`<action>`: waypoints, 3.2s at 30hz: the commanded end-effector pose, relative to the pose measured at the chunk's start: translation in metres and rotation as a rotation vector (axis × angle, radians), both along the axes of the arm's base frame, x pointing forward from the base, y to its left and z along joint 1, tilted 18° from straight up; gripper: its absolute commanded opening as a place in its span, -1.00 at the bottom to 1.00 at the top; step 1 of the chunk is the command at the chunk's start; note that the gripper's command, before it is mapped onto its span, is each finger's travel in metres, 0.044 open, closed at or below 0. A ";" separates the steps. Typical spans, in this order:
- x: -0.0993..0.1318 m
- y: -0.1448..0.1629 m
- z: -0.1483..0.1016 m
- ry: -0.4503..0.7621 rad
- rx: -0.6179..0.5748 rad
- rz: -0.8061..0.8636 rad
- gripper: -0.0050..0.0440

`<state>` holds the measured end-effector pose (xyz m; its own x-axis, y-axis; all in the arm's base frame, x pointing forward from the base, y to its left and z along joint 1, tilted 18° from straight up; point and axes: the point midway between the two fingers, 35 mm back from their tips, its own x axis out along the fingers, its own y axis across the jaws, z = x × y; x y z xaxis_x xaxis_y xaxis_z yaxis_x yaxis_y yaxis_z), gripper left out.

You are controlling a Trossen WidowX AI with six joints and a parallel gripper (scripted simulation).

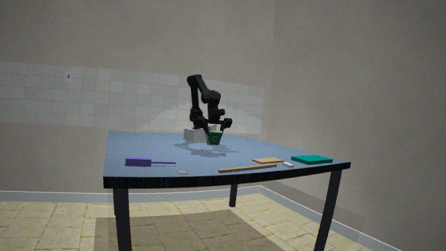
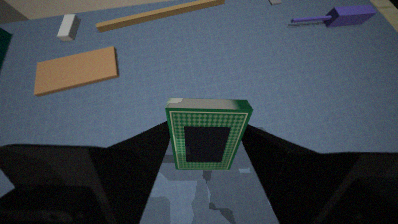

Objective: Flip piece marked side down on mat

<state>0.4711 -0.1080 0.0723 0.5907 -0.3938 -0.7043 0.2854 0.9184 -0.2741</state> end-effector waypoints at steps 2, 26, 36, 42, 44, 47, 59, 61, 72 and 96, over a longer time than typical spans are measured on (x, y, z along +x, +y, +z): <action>0.004 -0.002 0.001 -0.055 -0.020 0.024 -0.80; 0.024 -0.008 0.007 -0.244 -0.074 0.074 -0.80; 0.036 -0.012 0.007 -0.364 -0.115 0.117 -0.80; 0.039 -0.013 0.010 -0.388 -0.119 0.119 -0.80; 0.041 -0.014 0.010 -0.412 -0.127 0.128 -0.80; 0.045 -0.015 0.010 -0.447 -0.140 0.142 -0.80; 0.052 -0.018 0.010 -0.521 -0.164 0.168 -0.80; 0.054 -0.018 0.009 -0.538 -0.171 0.175 -0.80; 0.062 -0.021 0.008 -0.613 -0.200 0.208 -0.80; 0.061 -0.033 -0.030 -0.607 -0.198 0.205 -0.80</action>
